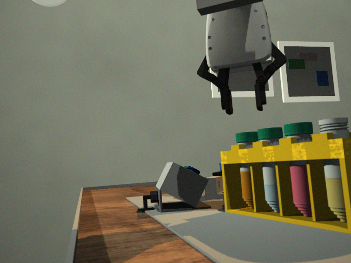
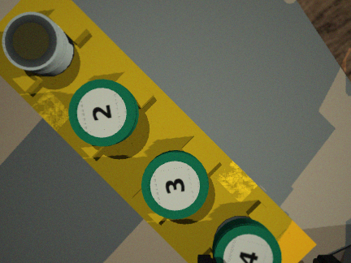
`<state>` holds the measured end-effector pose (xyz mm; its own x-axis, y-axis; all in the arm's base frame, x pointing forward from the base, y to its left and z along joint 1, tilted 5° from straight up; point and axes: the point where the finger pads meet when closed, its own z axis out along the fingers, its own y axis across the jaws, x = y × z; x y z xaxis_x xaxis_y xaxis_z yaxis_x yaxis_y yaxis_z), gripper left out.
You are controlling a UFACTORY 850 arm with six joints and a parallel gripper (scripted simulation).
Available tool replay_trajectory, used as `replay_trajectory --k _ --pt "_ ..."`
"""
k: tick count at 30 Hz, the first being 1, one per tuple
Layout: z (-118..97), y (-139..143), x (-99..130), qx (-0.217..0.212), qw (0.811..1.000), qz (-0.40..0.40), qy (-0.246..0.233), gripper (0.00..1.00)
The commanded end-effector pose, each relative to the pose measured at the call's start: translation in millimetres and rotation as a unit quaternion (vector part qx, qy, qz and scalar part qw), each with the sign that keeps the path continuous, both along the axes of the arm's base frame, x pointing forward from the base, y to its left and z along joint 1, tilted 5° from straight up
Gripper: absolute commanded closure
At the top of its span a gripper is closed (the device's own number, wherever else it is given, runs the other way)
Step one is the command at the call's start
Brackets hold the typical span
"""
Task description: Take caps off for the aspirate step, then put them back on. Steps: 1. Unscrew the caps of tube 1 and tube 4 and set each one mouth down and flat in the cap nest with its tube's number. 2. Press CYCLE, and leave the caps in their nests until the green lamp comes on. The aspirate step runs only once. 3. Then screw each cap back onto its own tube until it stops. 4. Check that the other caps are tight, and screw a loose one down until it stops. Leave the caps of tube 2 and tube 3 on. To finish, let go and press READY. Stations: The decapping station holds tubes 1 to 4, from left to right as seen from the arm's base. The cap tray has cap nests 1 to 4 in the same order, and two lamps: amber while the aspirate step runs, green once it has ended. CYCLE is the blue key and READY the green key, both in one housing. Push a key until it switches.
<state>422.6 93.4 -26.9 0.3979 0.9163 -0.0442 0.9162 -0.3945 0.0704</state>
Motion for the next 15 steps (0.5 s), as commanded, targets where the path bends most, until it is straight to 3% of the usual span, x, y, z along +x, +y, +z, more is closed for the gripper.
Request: replay_trajectory --k 1,15 --pt "-6 1 1 0.002 1.000 0.000 -0.005 0.54" --pt "-35 -1 3 0.002 1.000 0.000 -0.005 0.54"
